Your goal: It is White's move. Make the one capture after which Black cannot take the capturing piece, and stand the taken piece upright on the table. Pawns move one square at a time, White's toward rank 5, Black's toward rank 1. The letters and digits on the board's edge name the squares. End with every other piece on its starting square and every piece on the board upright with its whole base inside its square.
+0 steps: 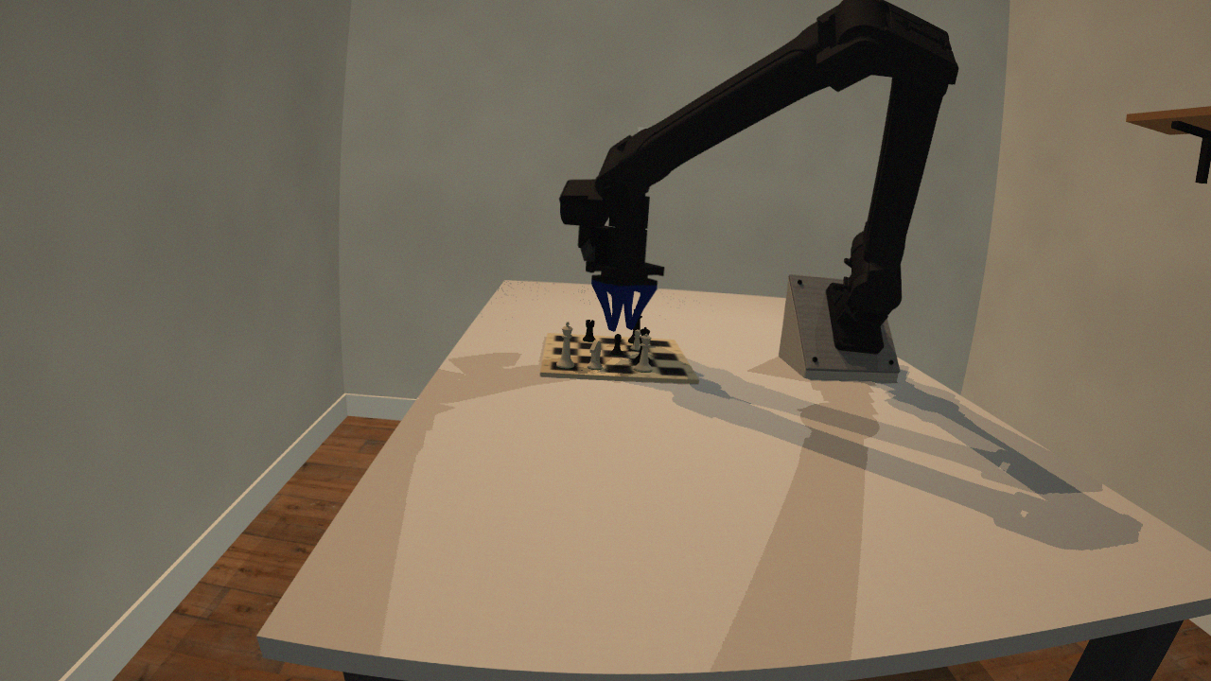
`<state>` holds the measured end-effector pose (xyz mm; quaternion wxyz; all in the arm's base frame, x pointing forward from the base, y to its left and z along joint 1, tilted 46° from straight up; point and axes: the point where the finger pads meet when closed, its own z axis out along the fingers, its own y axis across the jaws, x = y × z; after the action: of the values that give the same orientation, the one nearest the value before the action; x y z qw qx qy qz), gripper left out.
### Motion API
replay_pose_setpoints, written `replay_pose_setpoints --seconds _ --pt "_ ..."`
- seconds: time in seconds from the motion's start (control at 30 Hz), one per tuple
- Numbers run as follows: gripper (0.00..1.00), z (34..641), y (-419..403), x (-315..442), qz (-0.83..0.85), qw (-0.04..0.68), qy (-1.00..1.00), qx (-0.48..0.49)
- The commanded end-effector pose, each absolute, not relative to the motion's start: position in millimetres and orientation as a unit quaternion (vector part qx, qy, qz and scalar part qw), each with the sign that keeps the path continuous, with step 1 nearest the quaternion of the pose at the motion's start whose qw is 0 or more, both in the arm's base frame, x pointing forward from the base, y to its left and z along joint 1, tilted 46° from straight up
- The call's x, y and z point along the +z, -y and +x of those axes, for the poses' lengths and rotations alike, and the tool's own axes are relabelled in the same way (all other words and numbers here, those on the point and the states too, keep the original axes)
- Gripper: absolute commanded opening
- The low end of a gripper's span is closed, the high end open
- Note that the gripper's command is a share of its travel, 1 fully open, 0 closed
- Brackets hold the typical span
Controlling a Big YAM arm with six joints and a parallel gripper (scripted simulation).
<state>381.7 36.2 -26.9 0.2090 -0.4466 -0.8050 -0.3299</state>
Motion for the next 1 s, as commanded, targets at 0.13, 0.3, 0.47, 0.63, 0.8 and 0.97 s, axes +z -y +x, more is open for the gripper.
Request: replay_pose_setpoints --seconds 0.13,0.3,0.47,0.63,0.8,0.97 --pt "0.32 406.0 -32.8 -12.4 -0.439 0.184 0.812 -0.338" --pt "0.32 405.8 -33.1 -13.3 -0.44 0.185 0.811 -0.338" --pt "0.32 401.8 -33.9 -14.9 -0.441 0.189 0.81 -0.337" --pt "0.32 401.8 -33.9 -14.9 -0.441 0.189 0.811 -0.337" --pt "0.32 401.8 -33.9 -14.9 -0.441 0.189 0.81 -0.337" --pt "0.32 401.8 -33.9 -14.9 -0.441 0.189 0.811 -0.337"
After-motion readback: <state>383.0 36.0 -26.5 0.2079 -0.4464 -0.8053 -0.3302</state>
